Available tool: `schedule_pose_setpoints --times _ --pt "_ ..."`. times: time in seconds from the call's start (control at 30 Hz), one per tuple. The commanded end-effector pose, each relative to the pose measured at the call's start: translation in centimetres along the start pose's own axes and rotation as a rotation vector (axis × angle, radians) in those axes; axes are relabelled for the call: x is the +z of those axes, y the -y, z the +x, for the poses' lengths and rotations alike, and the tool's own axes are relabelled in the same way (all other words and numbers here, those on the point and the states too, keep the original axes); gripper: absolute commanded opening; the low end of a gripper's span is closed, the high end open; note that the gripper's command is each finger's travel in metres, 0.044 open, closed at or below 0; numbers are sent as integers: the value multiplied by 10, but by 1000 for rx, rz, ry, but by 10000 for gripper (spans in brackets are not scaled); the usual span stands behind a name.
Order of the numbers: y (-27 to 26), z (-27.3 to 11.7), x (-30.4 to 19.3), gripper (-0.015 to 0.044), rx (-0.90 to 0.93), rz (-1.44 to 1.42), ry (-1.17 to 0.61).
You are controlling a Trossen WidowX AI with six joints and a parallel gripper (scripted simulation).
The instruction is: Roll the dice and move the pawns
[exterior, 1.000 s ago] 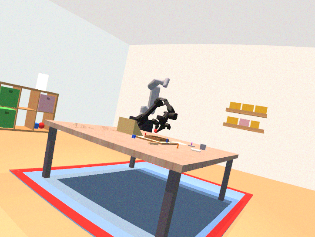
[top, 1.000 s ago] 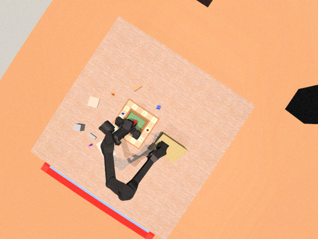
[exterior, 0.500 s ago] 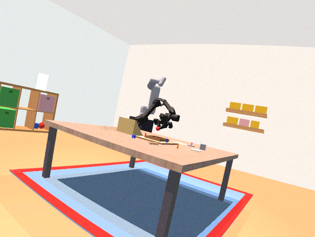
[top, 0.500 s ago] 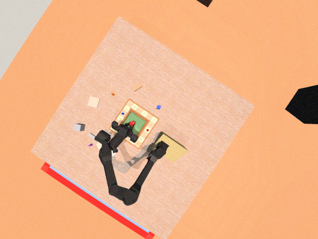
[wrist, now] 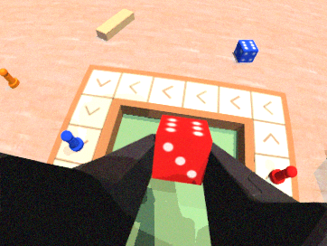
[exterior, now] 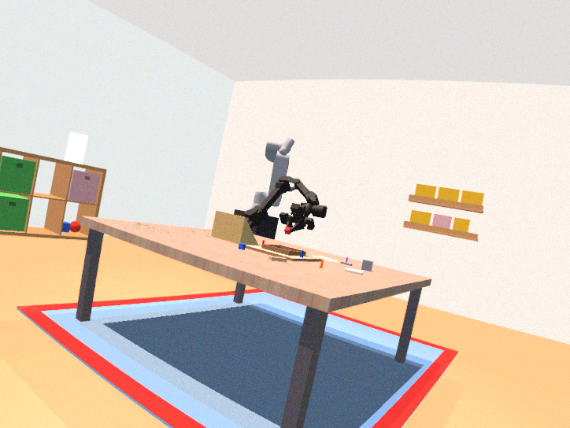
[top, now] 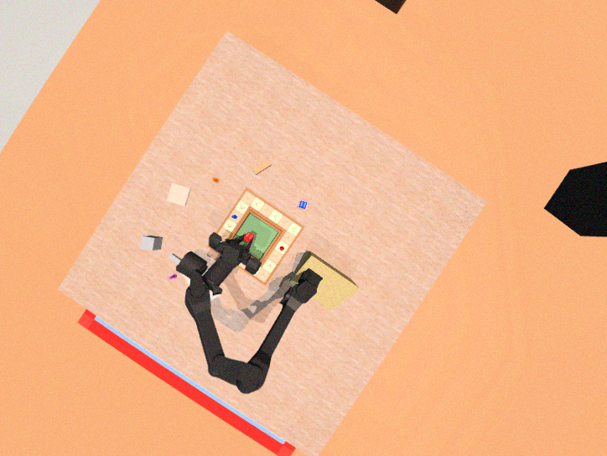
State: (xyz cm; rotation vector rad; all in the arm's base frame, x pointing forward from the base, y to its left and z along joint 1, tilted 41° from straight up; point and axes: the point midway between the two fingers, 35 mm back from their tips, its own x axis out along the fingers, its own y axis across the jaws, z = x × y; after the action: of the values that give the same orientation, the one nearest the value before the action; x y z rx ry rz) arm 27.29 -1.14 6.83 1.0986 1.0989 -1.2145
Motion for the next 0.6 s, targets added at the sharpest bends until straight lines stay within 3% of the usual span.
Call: schedule_pose_setpoints --times 0.0,0.47,0.57 --pt "0 0 0 53 2 0 0" --pt "0 -26 30 420 -6 3 7" --pt "4 -12 26 440 -62 -24 -143"
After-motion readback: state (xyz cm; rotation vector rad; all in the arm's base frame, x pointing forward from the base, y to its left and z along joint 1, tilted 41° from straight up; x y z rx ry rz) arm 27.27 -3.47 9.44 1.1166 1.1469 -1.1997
